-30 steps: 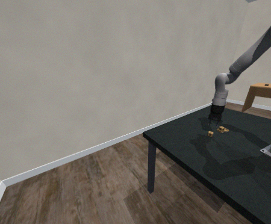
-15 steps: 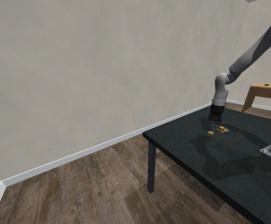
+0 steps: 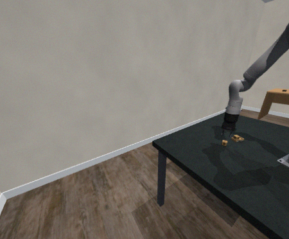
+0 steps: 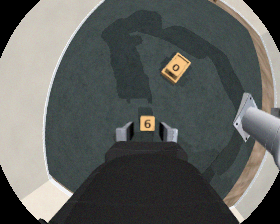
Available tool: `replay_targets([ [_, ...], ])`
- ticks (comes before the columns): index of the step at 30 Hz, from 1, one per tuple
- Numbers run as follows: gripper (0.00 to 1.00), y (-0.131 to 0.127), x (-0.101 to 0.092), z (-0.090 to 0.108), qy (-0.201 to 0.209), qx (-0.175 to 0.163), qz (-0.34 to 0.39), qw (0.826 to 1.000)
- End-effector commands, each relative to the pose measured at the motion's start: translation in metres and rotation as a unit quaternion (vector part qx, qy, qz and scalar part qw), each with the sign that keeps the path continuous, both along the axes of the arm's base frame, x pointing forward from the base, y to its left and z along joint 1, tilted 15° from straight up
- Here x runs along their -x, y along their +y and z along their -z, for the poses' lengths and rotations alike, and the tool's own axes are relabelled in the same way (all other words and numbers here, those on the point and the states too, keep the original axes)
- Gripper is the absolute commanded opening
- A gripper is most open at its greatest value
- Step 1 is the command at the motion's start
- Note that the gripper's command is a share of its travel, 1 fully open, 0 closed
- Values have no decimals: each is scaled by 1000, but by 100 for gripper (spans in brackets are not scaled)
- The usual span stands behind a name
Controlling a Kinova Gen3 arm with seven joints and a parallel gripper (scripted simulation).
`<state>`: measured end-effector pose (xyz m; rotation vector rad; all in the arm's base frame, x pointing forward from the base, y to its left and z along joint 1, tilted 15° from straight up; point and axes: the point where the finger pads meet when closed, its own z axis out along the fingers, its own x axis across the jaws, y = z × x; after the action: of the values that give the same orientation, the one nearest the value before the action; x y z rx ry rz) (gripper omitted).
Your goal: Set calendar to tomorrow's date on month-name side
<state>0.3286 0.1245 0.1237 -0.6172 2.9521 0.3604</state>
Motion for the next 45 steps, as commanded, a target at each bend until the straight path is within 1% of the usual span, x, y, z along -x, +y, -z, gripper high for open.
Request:
replay_targets([
  [1, 87, -1, 1, 5, 3, 2, 1, 1000],
  [22, 87, 6, -1, 32, 3, 2, 1, 1000],
  [34, 87, 8, -1, 39, 3, 2, 1, 1000],
  [45, 87, 8, -1, 40, 3, 2, 1, 1000],
])
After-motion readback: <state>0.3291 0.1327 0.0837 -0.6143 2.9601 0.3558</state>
